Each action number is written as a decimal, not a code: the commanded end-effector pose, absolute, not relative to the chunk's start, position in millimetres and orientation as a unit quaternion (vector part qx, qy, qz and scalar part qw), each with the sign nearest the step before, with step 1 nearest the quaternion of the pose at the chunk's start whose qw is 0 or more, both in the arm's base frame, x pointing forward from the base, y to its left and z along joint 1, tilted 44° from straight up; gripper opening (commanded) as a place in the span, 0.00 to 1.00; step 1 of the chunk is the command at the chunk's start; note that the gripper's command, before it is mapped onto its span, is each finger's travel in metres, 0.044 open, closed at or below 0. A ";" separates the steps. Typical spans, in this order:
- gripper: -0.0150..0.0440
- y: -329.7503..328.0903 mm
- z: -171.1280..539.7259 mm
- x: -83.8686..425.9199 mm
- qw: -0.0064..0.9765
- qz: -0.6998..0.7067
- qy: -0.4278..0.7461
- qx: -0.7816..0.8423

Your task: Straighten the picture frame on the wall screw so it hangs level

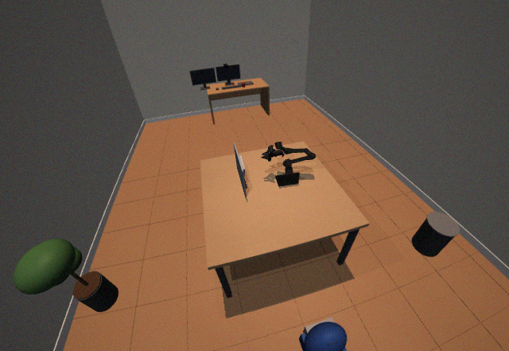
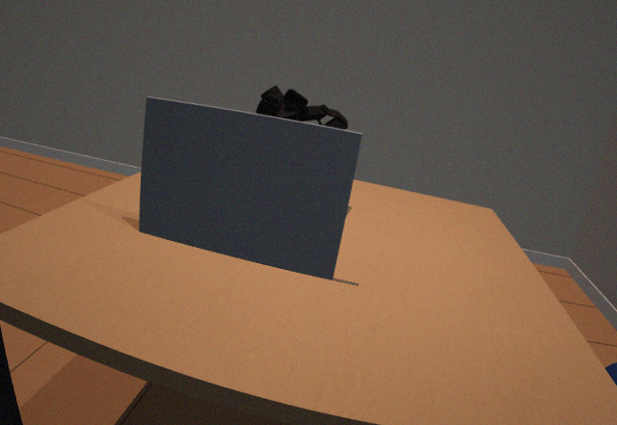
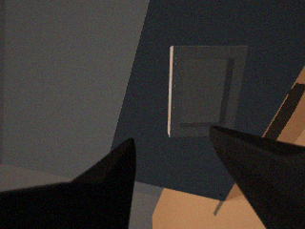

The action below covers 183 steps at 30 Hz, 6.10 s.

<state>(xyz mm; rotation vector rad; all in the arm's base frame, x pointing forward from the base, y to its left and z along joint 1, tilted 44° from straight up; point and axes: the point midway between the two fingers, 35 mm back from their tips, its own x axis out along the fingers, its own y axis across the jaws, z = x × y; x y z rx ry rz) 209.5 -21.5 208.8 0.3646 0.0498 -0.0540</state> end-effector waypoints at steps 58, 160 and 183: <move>0.69 -54.8 181.7 280.9 0.968 -0.030 0.021 0.249; 0.33 -60.1 175.7 399.3 0.968 -0.029 0.018 0.249; 0.25 -56.6 177.1 399.5 0.968 -0.029 0.018 0.250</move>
